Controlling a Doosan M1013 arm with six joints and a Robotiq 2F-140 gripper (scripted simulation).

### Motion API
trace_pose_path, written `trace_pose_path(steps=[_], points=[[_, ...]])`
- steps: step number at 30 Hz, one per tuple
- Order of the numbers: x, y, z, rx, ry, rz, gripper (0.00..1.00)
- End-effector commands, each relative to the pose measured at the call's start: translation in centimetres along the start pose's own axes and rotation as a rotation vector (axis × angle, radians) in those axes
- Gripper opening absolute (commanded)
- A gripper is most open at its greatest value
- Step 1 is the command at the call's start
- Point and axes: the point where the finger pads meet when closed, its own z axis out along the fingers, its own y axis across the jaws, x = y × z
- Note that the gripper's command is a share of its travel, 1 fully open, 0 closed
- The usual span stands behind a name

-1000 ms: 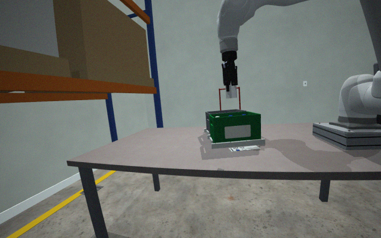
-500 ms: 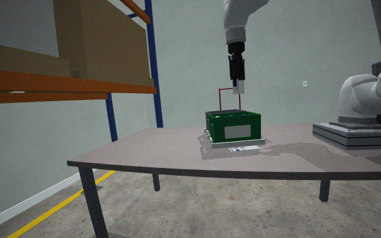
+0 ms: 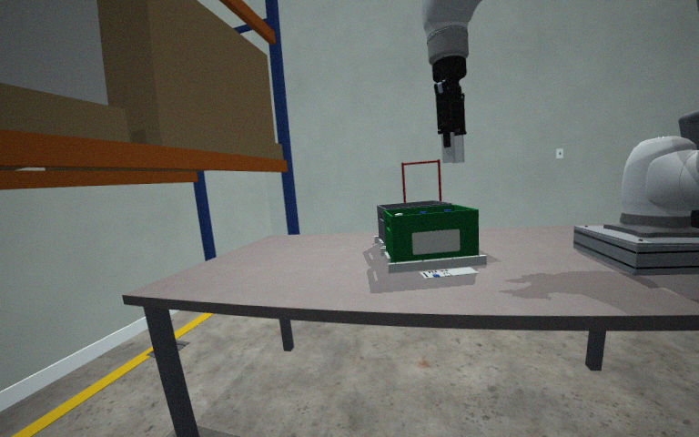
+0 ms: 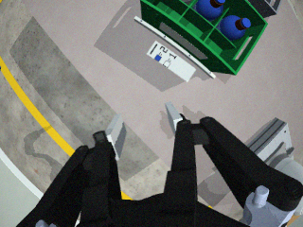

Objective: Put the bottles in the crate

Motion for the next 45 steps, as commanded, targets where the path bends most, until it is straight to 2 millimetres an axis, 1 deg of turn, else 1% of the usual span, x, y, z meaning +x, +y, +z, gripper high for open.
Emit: trace_pose_path(steps=[1,15,17,26,45], points=[[-1.0,-0.7,-0.4,0.000,0.000,0.000,0.38],[-6.6,-4.4,-2.3,0.000,0.000,0.000,0.38],[-6.6,-4.4,-2.3,0.000,0.000,0.000,0.38],[-10.1,-6.7,-3.5,0.000,0.000,0.000,0.38],[-10.1,-6.7,-3.5,0.000,0.000,0.000,0.38]])
